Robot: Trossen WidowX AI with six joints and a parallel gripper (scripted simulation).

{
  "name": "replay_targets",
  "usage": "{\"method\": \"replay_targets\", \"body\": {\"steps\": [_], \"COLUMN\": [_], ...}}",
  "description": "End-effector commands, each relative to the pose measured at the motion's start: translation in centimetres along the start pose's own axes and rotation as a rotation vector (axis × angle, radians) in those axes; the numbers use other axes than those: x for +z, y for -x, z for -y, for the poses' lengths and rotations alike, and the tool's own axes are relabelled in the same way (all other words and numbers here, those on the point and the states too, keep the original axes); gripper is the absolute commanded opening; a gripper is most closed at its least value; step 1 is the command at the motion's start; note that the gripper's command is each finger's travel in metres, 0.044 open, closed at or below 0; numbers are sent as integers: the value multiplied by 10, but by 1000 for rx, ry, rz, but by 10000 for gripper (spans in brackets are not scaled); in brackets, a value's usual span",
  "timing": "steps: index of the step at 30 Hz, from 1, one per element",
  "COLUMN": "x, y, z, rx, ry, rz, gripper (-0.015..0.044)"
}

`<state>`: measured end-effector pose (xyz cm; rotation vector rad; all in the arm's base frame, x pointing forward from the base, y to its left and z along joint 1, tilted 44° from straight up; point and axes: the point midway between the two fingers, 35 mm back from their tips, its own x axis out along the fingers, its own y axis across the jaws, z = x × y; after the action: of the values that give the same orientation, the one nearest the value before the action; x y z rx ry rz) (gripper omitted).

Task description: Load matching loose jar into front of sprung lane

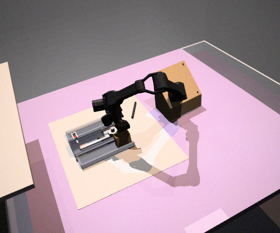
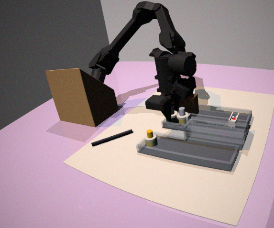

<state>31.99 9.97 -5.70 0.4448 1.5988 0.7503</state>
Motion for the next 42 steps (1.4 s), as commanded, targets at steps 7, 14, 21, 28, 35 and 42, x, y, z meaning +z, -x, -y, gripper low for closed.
{"method": "replay_targets", "body": {"steps": [7, 14, 21, 28, 35, 42], "x": [0, -1, -2, -5, -5, -4], "y": [-1, -1, -1, 0, 0, 0], "z": [-2, -2, -2, 0, 0, 0], "rx": [6, 6, 6, 6, 6, 6], "ry": [12, 12, 12, 12, 12, 12], "rz": [7, 7, 7, 6, 6, 7], "gripper": [0, 0, 0, 0, 0, 52]}}
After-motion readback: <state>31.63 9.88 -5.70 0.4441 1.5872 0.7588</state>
